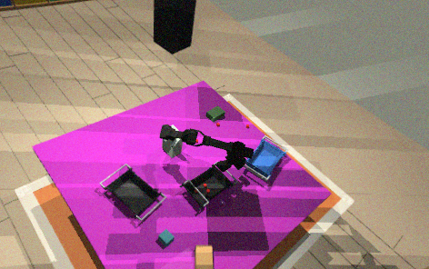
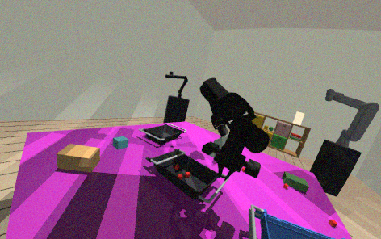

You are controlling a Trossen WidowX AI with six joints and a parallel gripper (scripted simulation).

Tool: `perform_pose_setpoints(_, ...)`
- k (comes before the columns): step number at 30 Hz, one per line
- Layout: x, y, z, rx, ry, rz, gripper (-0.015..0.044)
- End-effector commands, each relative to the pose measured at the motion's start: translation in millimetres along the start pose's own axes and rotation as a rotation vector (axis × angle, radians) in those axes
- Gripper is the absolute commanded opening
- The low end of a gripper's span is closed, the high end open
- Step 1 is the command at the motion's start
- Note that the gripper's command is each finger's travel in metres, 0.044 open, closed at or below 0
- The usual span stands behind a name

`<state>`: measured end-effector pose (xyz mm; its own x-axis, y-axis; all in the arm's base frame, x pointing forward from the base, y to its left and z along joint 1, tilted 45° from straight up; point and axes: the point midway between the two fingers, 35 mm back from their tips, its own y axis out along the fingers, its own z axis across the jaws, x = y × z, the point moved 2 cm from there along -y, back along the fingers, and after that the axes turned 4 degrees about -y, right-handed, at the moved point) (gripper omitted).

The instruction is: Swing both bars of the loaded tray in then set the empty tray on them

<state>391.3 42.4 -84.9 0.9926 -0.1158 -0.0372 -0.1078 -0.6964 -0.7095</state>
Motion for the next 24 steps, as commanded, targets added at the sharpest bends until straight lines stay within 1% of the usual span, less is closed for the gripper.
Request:
perform_pose_setpoints(1, 1, 1, 6, 0.007, 0.027, -0.005, 0.0086)
perform_pose_setpoints(5, 1, 11, 7, 0.007, 0.027, -0.005, 0.0086)
perform_pose_setpoints(14, 1, 61, 6, 0.004, 0.027, -0.005, 0.0086)
perform_pose_setpoints(20, 1, 62, 6, 0.004, 0.027, -0.005, 0.0086)
perform_pose_setpoints(24, 1, 52, 1, 0.004, 0.027, -0.005, 0.0086)
